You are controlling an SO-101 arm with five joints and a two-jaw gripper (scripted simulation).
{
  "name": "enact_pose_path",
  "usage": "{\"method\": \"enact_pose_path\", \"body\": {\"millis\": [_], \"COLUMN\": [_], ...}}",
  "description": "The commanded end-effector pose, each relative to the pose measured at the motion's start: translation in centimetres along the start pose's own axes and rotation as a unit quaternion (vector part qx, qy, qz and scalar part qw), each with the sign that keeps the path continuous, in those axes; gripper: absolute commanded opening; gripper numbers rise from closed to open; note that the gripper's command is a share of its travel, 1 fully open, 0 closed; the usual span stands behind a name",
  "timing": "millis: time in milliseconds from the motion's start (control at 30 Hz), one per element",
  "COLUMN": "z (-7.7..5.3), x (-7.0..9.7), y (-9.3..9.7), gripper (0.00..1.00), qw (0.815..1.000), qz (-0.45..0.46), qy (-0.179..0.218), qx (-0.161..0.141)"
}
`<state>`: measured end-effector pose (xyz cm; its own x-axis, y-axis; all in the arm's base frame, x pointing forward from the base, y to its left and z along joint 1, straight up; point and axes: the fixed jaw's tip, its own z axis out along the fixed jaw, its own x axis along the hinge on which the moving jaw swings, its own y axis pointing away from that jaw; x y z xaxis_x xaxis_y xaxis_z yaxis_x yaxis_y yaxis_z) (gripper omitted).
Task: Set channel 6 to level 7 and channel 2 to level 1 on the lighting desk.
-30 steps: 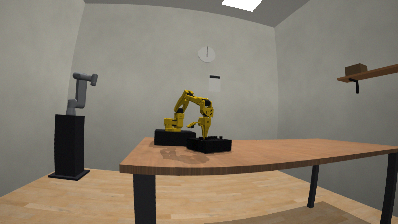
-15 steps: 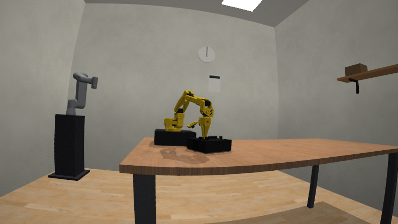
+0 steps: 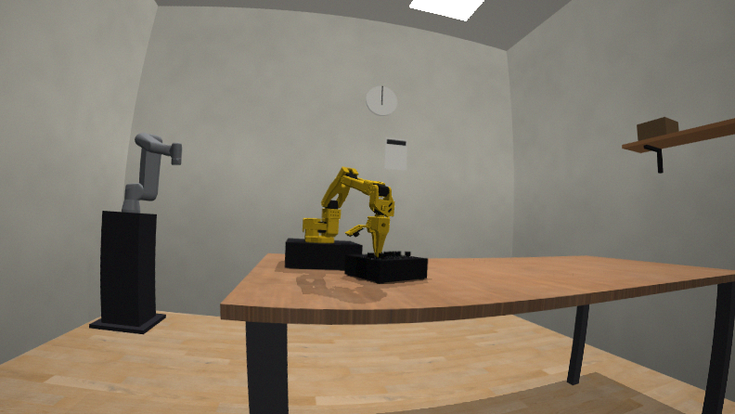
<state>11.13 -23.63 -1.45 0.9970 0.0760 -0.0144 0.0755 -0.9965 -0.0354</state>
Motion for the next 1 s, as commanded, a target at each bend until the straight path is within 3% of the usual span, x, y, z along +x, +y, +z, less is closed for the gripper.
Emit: {"method": "enact_pose_path", "body": {"millis": [0, 967], "z": [-0.41, -0.42], "x": [0.05, -0.14], "y": [0.79, 0.25], "gripper": [0.00, 0.00], "qw": [1.000, 1.000], "qz": [0.002, 0.001], "qy": [0.007, 0.007], "qx": [-0.017, -0.017]}}
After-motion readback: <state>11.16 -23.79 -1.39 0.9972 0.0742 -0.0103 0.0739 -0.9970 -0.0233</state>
